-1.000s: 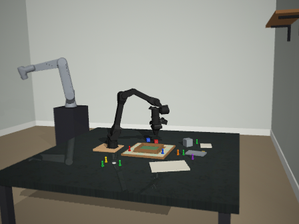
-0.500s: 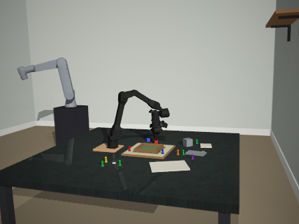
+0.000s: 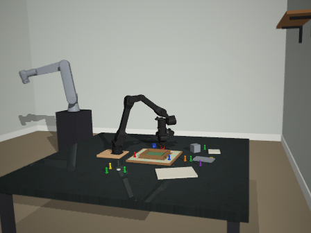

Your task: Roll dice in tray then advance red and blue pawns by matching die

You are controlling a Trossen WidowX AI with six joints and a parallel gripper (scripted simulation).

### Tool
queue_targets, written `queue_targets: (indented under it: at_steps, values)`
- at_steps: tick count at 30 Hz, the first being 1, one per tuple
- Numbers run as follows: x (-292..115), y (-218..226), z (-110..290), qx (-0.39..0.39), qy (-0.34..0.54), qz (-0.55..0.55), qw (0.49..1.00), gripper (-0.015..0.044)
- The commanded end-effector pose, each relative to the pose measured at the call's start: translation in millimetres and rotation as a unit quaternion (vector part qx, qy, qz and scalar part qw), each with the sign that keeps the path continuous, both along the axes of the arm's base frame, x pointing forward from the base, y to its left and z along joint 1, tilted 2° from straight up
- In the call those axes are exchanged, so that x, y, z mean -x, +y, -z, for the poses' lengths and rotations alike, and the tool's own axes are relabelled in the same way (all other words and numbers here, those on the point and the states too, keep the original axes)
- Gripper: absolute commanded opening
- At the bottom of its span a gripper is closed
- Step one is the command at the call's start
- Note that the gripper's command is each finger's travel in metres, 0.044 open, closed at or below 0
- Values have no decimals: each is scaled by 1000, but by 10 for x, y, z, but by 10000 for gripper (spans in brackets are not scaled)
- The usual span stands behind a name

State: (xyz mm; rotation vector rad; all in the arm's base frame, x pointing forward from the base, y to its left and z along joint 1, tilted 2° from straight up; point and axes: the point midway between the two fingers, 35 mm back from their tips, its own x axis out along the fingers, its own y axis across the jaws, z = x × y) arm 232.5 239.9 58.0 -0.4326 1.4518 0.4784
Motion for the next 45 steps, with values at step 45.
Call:
queue_targets:
  at_steps: [45]
  values:
    - [-117,-503,-1109,-1,3,51,999,0]
